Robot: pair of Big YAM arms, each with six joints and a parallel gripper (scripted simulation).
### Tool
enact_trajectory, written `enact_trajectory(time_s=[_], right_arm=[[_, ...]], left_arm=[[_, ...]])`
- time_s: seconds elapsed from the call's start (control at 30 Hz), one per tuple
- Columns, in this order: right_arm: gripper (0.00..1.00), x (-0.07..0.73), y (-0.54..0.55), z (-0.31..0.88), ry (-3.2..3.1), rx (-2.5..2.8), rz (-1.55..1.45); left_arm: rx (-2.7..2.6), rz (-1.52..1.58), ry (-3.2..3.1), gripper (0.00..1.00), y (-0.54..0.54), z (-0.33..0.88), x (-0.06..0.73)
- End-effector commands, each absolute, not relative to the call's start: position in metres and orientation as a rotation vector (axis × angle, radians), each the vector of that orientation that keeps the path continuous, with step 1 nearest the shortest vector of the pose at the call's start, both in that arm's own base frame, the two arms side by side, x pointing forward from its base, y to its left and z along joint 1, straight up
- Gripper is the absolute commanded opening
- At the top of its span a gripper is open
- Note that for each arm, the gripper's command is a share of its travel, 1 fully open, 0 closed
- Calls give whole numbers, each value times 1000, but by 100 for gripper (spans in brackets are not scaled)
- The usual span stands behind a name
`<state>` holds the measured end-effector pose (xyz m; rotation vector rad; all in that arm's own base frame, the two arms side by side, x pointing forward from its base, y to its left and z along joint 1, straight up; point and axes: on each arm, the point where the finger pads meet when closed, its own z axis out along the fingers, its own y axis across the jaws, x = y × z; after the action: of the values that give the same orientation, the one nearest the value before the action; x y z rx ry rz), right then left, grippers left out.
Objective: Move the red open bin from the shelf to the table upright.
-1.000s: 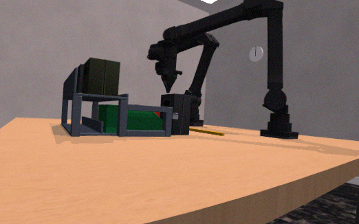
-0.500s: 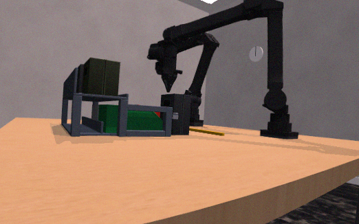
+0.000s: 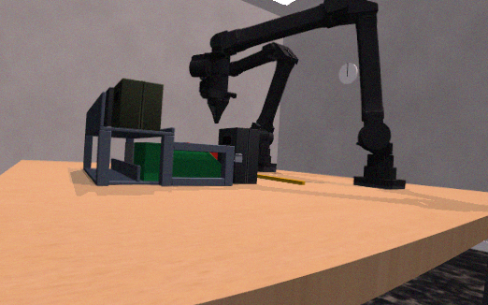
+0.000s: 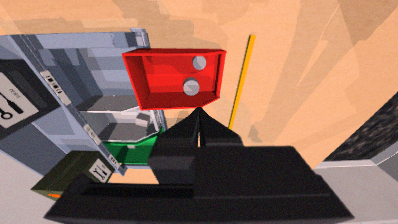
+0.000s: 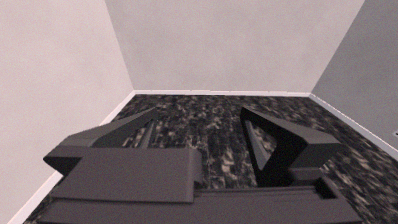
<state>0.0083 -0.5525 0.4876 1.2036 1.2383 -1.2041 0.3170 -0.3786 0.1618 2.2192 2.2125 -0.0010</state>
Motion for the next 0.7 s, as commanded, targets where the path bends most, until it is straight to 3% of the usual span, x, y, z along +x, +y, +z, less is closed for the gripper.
enact_trajectory(time_s=[0.0, 0.67], right_arm=[[100, 3, -545, 501, 1212, 1205, -1205], [100, 3, -545, 501, 1212, 1205, -1205]], left_arm=[[2210, -8, 2158, 0, -394, 184, 342], [2210, 2, 2158, 0, -393, 183, 435]])
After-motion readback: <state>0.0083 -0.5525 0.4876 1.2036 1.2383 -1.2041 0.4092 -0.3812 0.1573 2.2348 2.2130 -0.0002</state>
